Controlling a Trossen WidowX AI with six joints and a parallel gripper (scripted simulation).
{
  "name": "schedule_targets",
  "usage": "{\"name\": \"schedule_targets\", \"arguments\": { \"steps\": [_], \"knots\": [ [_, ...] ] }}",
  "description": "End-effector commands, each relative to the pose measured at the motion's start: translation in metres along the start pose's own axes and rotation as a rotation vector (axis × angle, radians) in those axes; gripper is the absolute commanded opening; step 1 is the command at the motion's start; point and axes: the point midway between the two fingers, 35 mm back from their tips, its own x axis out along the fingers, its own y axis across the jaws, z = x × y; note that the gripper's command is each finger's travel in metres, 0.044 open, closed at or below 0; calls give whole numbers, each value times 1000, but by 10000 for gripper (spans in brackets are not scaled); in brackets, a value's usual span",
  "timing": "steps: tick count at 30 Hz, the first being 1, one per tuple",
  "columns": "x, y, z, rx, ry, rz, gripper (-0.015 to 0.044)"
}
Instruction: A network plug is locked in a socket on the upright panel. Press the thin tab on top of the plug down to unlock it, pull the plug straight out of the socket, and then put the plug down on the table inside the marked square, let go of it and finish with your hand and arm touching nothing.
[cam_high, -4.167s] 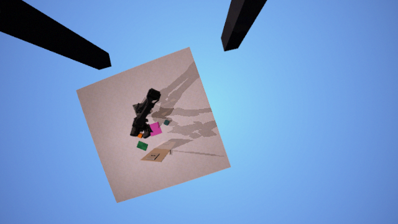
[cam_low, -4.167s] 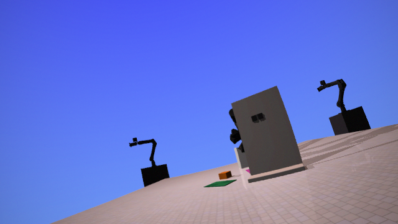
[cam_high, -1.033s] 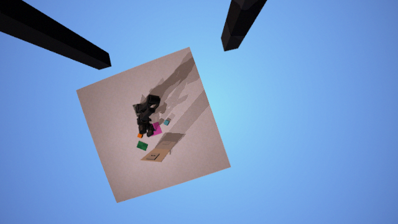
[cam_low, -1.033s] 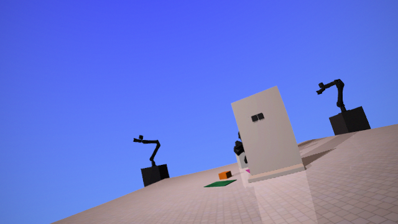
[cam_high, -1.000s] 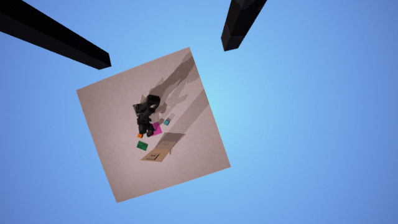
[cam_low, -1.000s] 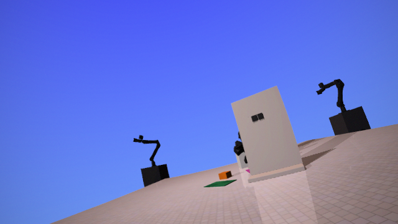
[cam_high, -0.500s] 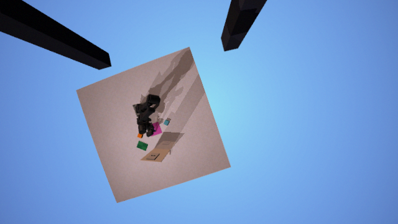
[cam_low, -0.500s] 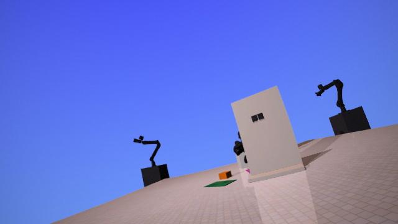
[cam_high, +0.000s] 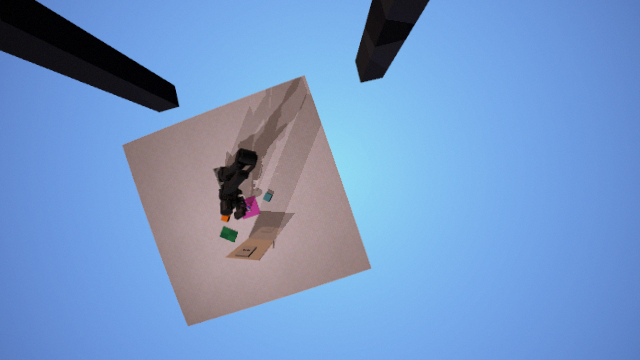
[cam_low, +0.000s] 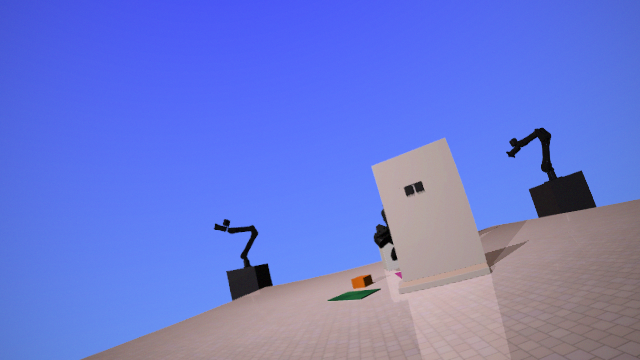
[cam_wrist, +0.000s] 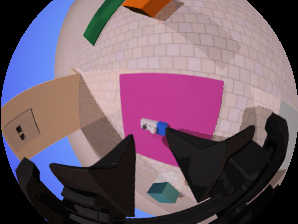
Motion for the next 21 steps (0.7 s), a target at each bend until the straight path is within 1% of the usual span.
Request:
{"name": "schedule_targets", "arguments": {
  "steps": [1, 21],
  "knots": [
    [-3, 2, 0, -9, 3, 1, 156],
    [-15, 1, 0, -5, 3, 1, 156]
  ]
}}
